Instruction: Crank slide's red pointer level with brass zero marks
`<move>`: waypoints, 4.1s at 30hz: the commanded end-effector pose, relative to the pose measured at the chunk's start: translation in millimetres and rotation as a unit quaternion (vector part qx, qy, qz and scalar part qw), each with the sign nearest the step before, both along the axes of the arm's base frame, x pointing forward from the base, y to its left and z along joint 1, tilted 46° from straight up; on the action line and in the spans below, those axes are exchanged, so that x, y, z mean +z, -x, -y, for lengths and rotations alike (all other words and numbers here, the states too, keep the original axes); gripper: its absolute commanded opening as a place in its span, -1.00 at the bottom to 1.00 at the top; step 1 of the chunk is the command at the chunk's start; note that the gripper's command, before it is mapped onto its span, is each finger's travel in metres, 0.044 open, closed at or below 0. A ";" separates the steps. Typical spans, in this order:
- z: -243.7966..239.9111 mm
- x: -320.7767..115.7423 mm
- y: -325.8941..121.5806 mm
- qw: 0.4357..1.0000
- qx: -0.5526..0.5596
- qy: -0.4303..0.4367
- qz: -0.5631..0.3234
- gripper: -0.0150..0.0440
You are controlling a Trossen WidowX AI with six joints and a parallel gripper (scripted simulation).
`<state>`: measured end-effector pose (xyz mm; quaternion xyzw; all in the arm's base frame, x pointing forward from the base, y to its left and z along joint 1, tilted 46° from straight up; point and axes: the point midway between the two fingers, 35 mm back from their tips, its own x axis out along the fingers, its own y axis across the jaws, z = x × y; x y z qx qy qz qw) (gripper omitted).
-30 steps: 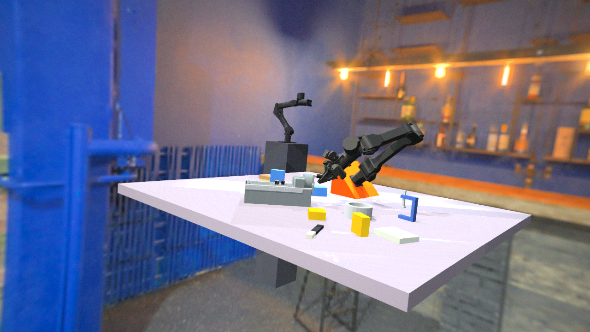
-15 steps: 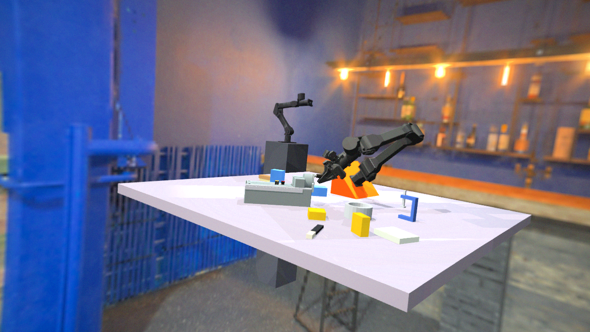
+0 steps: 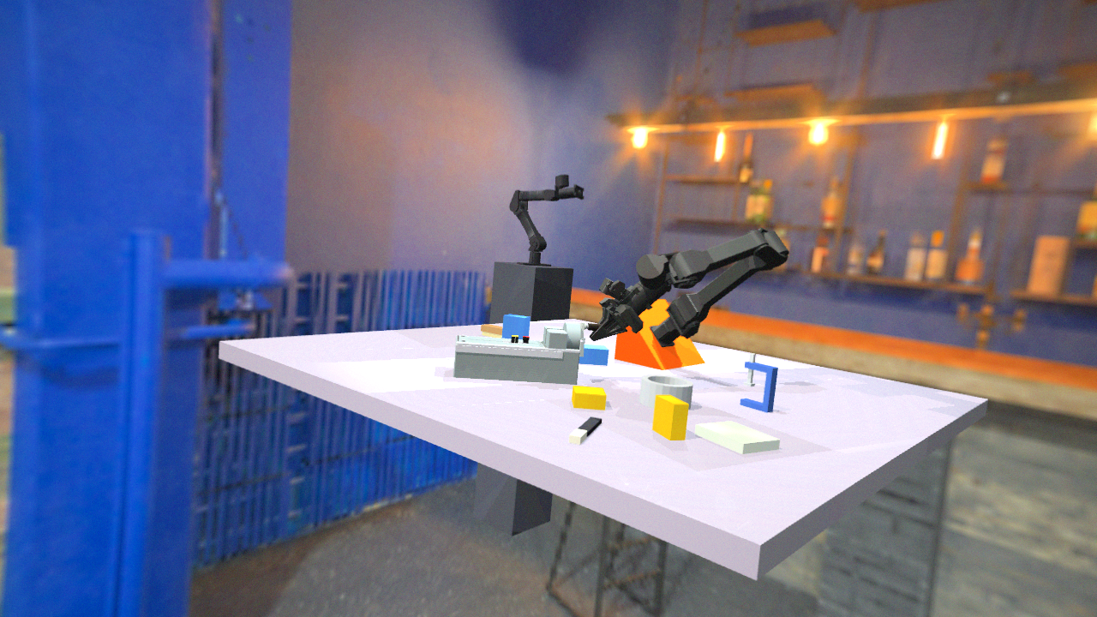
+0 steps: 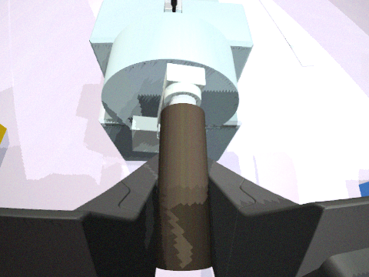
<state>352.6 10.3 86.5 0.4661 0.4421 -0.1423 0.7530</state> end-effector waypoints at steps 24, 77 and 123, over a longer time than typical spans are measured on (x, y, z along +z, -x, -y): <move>3.8 -10.0 7.5 1.000 -0.005 0.002 -0.011 -0.49; 3.3 -17.4 10.3 1.000 -0.005 0.002 -0.011 -0.49; -0.3 -28.2 13.9 1.000 -0.005 0.002 -0.011 -0.49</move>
